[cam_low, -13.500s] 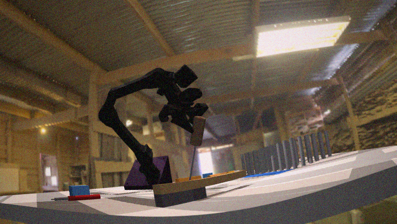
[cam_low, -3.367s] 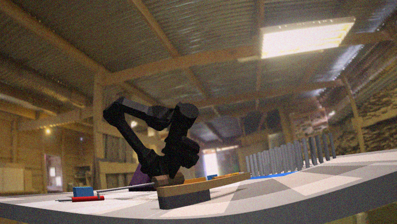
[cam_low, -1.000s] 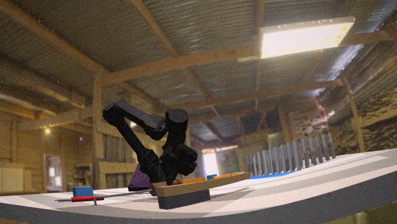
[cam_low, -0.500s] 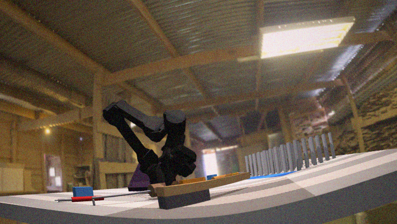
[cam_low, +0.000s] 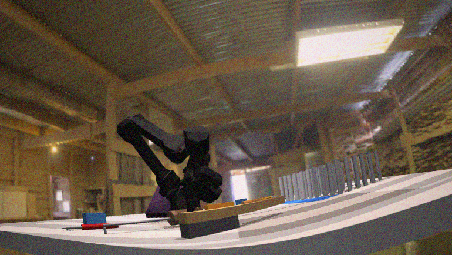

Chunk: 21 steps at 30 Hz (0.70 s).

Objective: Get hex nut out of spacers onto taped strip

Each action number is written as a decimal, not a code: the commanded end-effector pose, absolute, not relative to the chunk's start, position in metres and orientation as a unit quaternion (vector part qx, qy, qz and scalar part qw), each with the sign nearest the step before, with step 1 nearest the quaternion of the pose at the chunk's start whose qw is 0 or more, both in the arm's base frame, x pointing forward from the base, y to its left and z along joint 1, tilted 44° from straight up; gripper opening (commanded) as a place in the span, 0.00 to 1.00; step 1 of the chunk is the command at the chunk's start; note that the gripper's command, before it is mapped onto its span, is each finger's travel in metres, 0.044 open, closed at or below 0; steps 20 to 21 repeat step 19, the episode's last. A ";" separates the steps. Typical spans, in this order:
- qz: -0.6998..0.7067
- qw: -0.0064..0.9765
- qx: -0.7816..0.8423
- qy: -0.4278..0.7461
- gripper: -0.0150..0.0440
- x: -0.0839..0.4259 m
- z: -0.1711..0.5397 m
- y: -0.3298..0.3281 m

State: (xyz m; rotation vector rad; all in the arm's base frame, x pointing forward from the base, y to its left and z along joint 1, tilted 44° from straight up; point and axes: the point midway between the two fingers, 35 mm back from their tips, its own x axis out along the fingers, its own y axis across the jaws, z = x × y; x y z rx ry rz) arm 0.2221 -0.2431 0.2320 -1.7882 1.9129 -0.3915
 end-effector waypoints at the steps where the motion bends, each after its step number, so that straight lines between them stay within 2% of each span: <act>1: -0.141 0.242 -0.657 0.699 0.25 0.221 0.231 -0.244; 3: -0.141 0.242 -0.658 0.699 0.25 0.221 0.230 -0.244; 19: -0.144 0.243 -0.655 0.700 0.97 0.222 0.232 -0.244; 21: -0.144 0.243 -0.655 0.700 0.97 0.222 0.232 -0.244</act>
